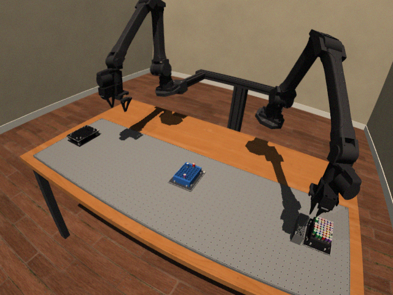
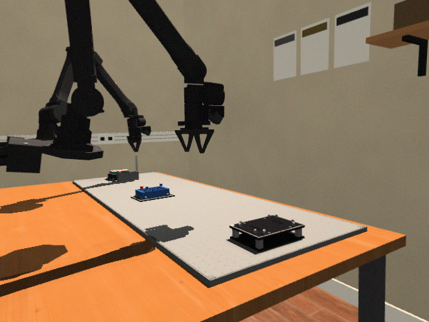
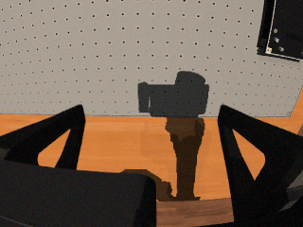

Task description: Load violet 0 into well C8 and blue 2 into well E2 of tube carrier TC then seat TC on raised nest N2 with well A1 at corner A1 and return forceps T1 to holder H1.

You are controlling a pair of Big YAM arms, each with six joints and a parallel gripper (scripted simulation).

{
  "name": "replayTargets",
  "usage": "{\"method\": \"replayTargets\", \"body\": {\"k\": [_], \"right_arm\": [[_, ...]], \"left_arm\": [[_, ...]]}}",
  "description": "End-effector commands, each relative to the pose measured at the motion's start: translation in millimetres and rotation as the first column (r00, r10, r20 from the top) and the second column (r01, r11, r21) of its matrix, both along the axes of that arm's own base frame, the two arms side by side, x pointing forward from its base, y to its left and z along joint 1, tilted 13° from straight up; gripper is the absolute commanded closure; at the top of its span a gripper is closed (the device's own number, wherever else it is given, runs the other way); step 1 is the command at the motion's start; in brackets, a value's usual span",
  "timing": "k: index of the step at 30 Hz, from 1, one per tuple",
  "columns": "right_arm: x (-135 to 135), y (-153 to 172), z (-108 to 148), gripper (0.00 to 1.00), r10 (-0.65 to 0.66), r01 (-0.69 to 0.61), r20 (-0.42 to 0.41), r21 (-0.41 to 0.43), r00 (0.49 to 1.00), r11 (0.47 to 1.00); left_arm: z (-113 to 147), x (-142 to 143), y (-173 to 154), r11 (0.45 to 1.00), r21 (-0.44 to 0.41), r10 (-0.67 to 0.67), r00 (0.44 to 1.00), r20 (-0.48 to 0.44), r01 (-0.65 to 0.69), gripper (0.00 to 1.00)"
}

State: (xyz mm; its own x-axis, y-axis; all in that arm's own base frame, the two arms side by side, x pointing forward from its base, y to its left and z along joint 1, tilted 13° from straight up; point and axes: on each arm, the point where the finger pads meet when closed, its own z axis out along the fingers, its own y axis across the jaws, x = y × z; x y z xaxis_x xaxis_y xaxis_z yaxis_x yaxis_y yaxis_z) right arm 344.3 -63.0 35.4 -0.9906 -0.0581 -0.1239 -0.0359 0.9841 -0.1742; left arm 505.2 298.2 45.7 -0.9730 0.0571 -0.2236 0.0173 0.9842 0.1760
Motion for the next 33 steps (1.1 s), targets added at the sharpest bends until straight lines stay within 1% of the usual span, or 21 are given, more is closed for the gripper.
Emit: {"method": "replayTargets", "body": {"k": [1, 11, 12, 13, 14, 19, 21, 24, 33], "right_arm": [[30.7, -4.8, 24.5, 0.00, -0.018, 0.019, 0.082, -0.007, 0.996, 1.000], [30.7, -4.8, 24.5, 0.00, -0.018, 0.019, 0.082, -0.007, 0.996, 1.000], [30.7, -4.8, 24.5, 0.00, -0.018, 0.019, 0.082, -0.007, 0.996, 1.000], [30.7, -4.8, 24.5, 0.00, -0.018, 0.019, 0.082, -0.007, 0.996, 1.000], [30.7, -4.8, 24.5, 0.00, -0.018, 0.019, 0.082, -0.007, 0.996, 1.000], [30.7, -4.8, 24.5, 0.00, -0.018, 0.019, 0.082, -0.007, 0.996, 1.000], [30.7, -4.8, 24.5, 0.00, -0.018, 0.019, 0.082, -0.007, 0.996, 1.000], [30.7, -4.8, 24.5, 0.00, -0.018, 0.019, 0.082, -0.007, 0.996, 1.000], [30.7, -4.8, 24.5, 0.00, -0.018, 0.019, 0.082, -0.007, 0.996, 1.000]], "left_arm": [[2.3, 5.8, -0.4, 1.000, -0.003, 0.003, 1.000, -0.004, -0.003, 0.76], [2.3, 5.8, -0.4, 1.000, -0.003, 0.003, 1.000, -0.004, -0.003, 0.76], [7.9, 12.0, -5.1, 0.999, 0.008, 0.040, 0.998, -0.057, -0.039, 0.76], [7.8, 9.7, -8.4, 0.999, 0.007, 0.043, 0.997, -0.057, -0.043, 0.76], [11.9, -7.9, -19.7, 0.999, 0.004, 0.043, 0.997, -0.063, -0.043, 0.76], [13.0, -15.3, -28.4, 0.999, 0.004, 0.045, 0.997, -0.060, -0.045, 0.76], [14.0, -17.7, -27.0, 0.998, 0.015, 0.056, 0.998, -0.038, -0.056, 0.76], [13.4, -21.4, -43.0, 0.999, 0.014, 0.044, 0.998, -0.038, -0.043, 0.76], [11.6, -42.6, -72.3, 0.999, 0.012, 0.044, 0.998, -0.039, -0.043, 0.76]]}}
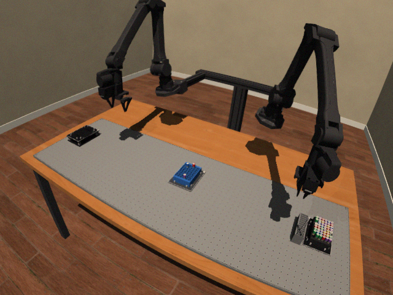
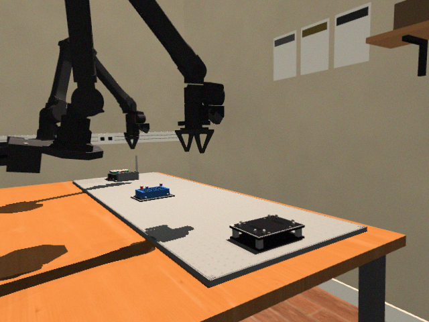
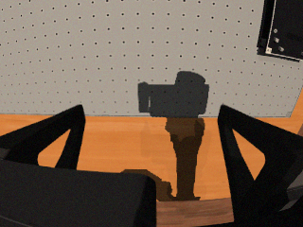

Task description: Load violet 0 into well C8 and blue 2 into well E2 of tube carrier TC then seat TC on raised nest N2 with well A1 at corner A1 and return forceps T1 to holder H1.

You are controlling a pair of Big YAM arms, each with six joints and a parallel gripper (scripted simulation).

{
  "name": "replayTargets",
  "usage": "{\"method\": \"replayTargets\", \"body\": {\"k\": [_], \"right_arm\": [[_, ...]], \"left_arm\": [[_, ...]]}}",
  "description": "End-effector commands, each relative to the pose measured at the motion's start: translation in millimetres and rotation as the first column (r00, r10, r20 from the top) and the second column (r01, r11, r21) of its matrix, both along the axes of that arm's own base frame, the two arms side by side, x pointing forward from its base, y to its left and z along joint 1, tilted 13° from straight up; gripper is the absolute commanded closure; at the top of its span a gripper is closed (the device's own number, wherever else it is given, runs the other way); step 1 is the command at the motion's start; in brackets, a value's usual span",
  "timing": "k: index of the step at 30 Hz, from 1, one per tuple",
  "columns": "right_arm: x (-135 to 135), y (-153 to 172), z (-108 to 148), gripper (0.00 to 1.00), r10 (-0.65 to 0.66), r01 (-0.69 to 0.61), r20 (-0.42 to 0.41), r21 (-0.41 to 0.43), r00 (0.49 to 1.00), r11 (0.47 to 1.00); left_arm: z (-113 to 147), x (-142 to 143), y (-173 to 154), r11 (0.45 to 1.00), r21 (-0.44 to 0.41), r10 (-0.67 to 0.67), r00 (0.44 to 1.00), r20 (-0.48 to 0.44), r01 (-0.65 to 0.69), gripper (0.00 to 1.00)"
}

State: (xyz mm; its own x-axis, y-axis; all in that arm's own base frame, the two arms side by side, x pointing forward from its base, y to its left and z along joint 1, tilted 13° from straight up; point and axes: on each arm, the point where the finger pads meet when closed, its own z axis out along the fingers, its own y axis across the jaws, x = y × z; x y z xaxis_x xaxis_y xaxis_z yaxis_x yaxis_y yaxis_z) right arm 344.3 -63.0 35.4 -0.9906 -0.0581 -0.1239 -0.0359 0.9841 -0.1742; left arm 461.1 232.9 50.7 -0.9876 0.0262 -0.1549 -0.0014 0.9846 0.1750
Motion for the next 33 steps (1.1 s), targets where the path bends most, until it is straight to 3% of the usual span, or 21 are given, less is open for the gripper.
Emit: {"method": "replayTargets", "body": {"k": [1, 2, 3, 4, 19, 20, 22, 33], "right_arm": [[30.7, -4.8, 24.5, 0.00, -0.018, 0.019, 0.082, -0.007, 0.996, 1.000], [30.7, -4.8, 24.5, 0.00, -0.018, 0.019, 0.082, -0.007, 0.996, 1.000], [30.7, -4.8, 24.5, 0.00, -0.018, 0.019, 0.082, -0.007, 0.996, 1.000], [30.7, -4.8, 24.5, 0.00, -0.018, 0.019, 0.082, -0.007, 0.996, 1.000], [30.7, -4.8, 24.5, 0.00, -0.018, 0.019, 0.082, -0.007, 0.996, 1.000], [30.7, -4.8, 24.5, 0.00, -0.018, 0.019, 0.082, -0.007, 0.996, 1.000], [30.7, -4.8, 24.5, 0.00, -0.018, 0.019, 0.082, -0.007, 0.996, 1.000], [30.7, -4.8, 24.5, 0.00, -0.018, 0.019, 0.082, -0.007, 0.996, 1.000]], "left_arm": [[6.6, 1.5, -7.0, 1.000, 0.013, 0.011, 0.999, 0.030, -0.012, 0.76], [6.6, 1.5, -7.0, 1.000, 0.013, 0.011, 0.999, 0.030, -0.012, 0.76], [-13.8, -8.7, -2.5, 0.999, -0.004, 0.032, 0.999, -0.008, -0.032, 0.76], [6.2, -5.5, -8.9, 1.000, 0.012, 0.021, 0.999, 0.030, -0.022, 0.76], [3.8, -33.9, -55.8, 1.000, 0.009, 0.011, 1.000, 0.029, -0.012, 0.76], [-13.1, -42.4, -53.2, 1.000, -0.004, 0.028, 1.000, -0.007, -0.028, 0.76], [3.3, -41.0, -65.6, 1.000, 0.009, 0.011, 1.000, 0.029, -0.012, 0.76], [1.5, -66.9, -101.5, 1.000, 0.006, 0.011, 1.000, 0.028, -0.012, 0.76]]}}
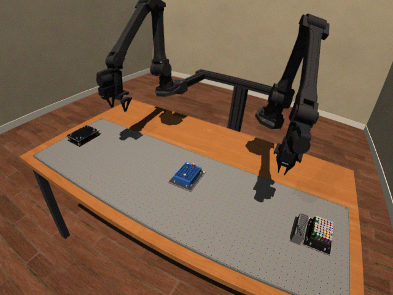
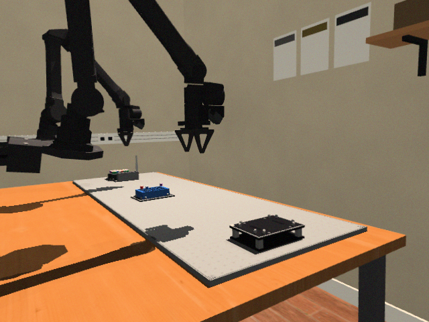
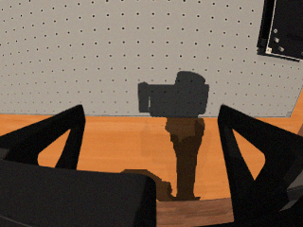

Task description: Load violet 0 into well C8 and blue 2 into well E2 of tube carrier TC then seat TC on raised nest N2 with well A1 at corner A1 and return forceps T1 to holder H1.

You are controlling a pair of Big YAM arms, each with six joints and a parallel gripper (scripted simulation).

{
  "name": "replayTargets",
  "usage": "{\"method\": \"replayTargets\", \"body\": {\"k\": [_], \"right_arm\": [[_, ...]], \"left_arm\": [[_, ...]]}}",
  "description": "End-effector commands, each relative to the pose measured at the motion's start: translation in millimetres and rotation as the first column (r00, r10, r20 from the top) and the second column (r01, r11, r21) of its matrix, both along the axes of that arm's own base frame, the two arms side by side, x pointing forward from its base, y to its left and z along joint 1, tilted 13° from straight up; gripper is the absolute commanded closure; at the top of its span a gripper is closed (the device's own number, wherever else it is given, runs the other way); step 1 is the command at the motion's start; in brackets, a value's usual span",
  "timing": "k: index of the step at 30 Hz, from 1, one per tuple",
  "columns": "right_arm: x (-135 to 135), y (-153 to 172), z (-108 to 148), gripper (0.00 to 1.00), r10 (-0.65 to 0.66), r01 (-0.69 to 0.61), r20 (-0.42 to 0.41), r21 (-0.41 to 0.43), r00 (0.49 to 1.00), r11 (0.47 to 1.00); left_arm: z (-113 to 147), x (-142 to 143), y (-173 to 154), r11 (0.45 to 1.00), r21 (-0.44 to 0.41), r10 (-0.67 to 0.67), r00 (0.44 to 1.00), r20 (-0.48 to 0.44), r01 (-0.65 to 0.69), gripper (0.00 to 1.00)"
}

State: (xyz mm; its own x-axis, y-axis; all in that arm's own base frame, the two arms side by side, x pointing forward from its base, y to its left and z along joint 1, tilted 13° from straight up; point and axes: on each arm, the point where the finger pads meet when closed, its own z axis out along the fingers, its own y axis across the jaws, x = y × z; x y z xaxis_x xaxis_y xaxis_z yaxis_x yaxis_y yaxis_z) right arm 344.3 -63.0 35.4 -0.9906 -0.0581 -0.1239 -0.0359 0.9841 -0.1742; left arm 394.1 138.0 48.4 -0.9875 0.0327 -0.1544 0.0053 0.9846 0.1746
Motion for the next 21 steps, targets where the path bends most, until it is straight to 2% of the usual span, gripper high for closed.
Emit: {"method": "replayTargets", "body": {"k": [1, 3, 4, 6, 20, 21], "right_arm": [[30.7, -4.8, 24.5, 0.00, -0.018, 0.019, 0.082, -0.007, 0.996, 1.000], [30.7, -4.8, 24.5, 0.00, -0.018, 0.019, 0.082, -0.007, 0.996, 1.000], [30.7, -4.8, 24.5, 0.00, -0.018, 0.019, 0.082, -0.007, 0.996, 1.000], [30.7, -4.8, 24.5, 0.00, -0.018, 0.019, 0.082, -0.007, 0.996, 1.000], [30.7, -4.8, 24.5, 0.00, -0.018, 0.019, 0.082, -0.007, 0.996, 1.000], [30.7, -4.8, 24.5, 0.00, -0.018, 0.019, 0.082, -0.007, 0.996, 1.000]], "left_arm": [[3.7, -2.2, -9.9, 1.000, 0.006, 0.018, 0.999, 0.029, -0.018, 0.76], [3.7, -2.2, -9.9, 1.000, 0.006, 0.018, 0.999, 0.029, -0.018, 0.76], [-10.2, -8.3, -11.6, 1.000, -0.003, 0.024, 1.000, -0.006, -0.024, 0.76], [3.2, -9.2, -19.6, 1.000, 0.005, 0.018, 0.999, 0.029, -0.018, 0.76], [0.4, -43.3, -59.7, 1.000, -0.001, 0.018, 1.000, 0.003, -0.018, 0.76], [-8.1, -47.8, -63.3, 1.000, -0.004, 0.018, 1.000, -0.022, -0.018, 0.76]]}}
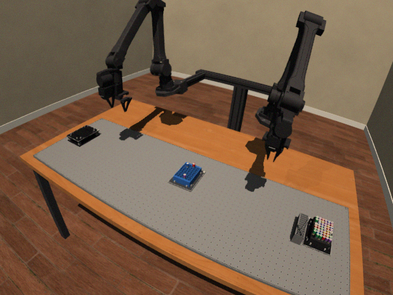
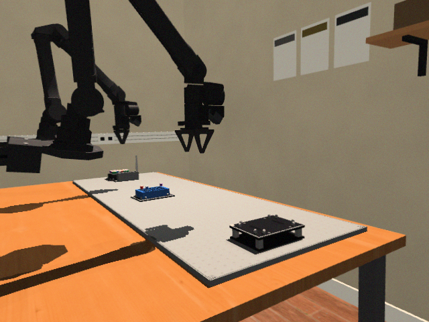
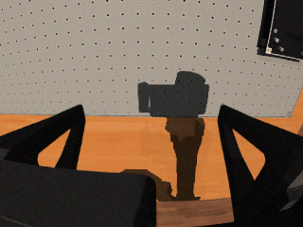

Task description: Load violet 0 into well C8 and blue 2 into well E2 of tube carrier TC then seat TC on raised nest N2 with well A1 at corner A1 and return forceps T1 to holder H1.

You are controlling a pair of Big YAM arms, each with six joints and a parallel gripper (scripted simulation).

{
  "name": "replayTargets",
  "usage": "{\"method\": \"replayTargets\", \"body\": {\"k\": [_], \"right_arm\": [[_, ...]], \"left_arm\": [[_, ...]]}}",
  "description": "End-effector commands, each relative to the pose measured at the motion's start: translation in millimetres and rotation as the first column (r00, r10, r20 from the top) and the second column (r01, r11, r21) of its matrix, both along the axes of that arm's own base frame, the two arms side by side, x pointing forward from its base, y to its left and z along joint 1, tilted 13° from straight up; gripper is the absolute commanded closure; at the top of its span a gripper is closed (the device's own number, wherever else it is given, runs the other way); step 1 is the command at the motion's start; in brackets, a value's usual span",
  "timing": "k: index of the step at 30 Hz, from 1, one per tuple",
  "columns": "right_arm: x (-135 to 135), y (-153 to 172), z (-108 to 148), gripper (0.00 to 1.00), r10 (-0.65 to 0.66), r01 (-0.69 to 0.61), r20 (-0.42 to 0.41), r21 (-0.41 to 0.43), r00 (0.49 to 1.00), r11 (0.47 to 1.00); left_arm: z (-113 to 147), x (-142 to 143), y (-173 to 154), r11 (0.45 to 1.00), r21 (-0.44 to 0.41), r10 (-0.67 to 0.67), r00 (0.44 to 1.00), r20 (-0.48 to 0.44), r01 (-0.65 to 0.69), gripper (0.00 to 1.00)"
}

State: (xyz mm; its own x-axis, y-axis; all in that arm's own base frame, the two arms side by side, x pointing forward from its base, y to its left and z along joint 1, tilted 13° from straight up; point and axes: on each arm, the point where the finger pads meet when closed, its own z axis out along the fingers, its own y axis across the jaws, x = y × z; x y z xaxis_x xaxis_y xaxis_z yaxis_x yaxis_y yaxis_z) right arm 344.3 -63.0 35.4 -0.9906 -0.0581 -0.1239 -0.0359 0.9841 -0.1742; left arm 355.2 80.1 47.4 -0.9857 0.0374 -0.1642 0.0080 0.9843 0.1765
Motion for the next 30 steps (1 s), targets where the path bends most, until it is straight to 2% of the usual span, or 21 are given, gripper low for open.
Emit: {"method": "replayTargets", "body": {"k": [1, 3, 30], "right_arm": [[30.7, -4.8, 24.5, 0.00, -0.018, 0.019, 0.082, -0.007, 0.996, 1.000], [30.7, -4.8, 24.5, 0.00, -0.018, 0.019, 0.082, -0.007, 0.996, 1.000], [30.7, -4.8, 24.5, 0.00, -0.018, 0.019, 0.082, -0.007, 0.996, 1.000]], "left_arm": [[-7.5, -9.7, -5.7, 1.000, -0.008, 0.024, 0.999, -0.032, -0.025, 0.76], [-7.5, -11.3, 1.4, 0.999, -0.008, 0.045, 0.998, -0.032, -0.045, 0.76], [-4.8, -6.9, -1.1, 0.999, -0.007, 0.032, 0.999, -0.025, -0.032, 0.76]]}}
